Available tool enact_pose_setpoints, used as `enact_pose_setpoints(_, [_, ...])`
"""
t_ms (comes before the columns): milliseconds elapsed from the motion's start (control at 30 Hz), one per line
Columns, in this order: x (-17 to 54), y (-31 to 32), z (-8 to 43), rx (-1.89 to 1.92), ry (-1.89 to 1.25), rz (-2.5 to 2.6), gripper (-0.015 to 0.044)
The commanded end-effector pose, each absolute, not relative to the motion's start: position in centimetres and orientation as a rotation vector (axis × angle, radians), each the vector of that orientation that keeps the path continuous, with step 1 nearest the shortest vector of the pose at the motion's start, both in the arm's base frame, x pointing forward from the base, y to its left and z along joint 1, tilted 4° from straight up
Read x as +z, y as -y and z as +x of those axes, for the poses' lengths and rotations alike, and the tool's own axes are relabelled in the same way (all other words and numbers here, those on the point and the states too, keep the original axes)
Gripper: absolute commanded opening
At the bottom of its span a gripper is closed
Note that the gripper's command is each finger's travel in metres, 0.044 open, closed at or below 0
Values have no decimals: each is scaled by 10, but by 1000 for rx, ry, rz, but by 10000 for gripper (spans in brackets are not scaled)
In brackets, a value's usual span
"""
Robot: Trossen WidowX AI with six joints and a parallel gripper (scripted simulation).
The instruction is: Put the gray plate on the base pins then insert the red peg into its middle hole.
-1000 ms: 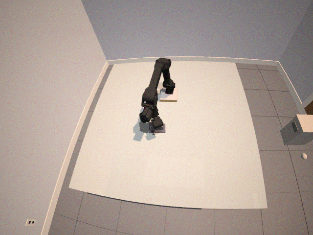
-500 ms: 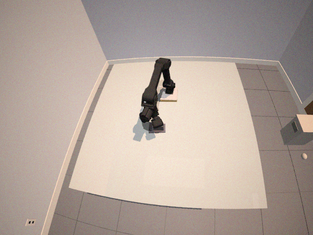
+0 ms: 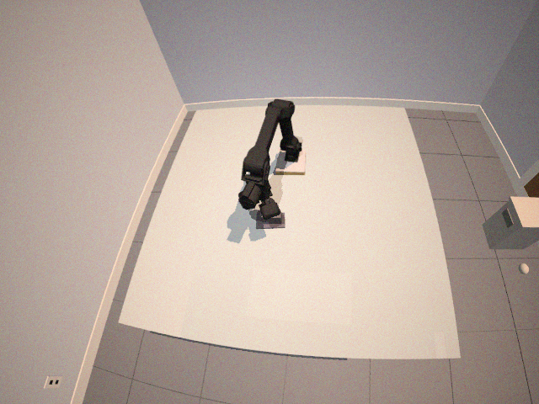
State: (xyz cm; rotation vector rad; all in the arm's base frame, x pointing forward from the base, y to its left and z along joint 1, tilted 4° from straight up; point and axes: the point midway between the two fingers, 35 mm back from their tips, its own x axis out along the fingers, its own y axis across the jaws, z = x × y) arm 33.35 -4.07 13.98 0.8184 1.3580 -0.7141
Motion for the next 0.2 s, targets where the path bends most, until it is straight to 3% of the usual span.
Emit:
enact_pose_setpoints(0, [142,41,333,-706,-1362,818,150])
enact_pose_setpoints(167, [146,42,333,-706,-1362,818,150])
